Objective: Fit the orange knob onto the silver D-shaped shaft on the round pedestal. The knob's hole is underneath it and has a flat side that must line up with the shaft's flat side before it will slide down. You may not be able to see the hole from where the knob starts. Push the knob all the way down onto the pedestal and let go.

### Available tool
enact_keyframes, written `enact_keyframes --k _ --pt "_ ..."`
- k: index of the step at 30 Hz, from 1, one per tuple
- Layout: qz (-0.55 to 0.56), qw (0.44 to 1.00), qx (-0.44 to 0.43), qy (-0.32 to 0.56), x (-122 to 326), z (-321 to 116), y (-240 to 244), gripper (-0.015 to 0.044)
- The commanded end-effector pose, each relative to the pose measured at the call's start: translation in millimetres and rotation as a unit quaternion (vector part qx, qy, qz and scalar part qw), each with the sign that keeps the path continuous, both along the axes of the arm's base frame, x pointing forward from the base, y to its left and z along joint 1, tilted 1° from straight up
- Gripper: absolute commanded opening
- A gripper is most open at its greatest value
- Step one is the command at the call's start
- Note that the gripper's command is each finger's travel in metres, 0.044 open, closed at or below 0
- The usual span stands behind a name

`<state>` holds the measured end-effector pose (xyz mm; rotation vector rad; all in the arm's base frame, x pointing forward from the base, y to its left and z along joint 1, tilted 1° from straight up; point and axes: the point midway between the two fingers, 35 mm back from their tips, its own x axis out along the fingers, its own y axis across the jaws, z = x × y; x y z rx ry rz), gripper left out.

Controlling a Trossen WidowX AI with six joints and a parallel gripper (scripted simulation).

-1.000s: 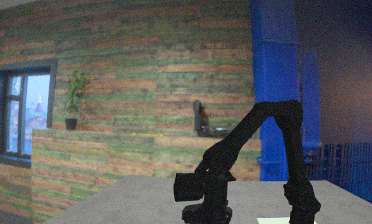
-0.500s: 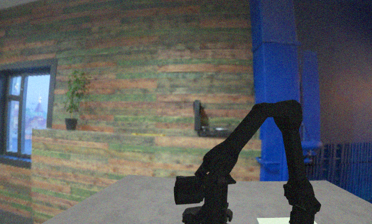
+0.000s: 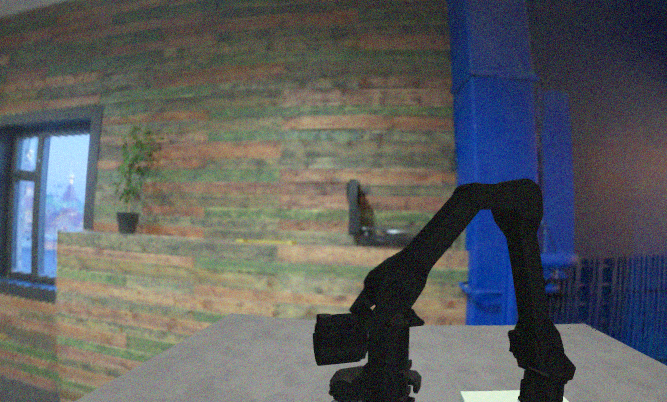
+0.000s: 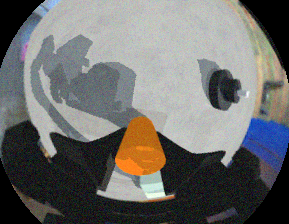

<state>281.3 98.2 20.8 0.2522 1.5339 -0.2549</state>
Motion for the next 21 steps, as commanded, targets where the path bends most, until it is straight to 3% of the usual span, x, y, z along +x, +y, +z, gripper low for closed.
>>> enact_keyframes --k 1,21 --pt "-0.003 1.000 0.001 -0.012 6 15 1 0.0000" --pt "0.008 1.000 0.005 -0.011 9 76 2 0.0000"
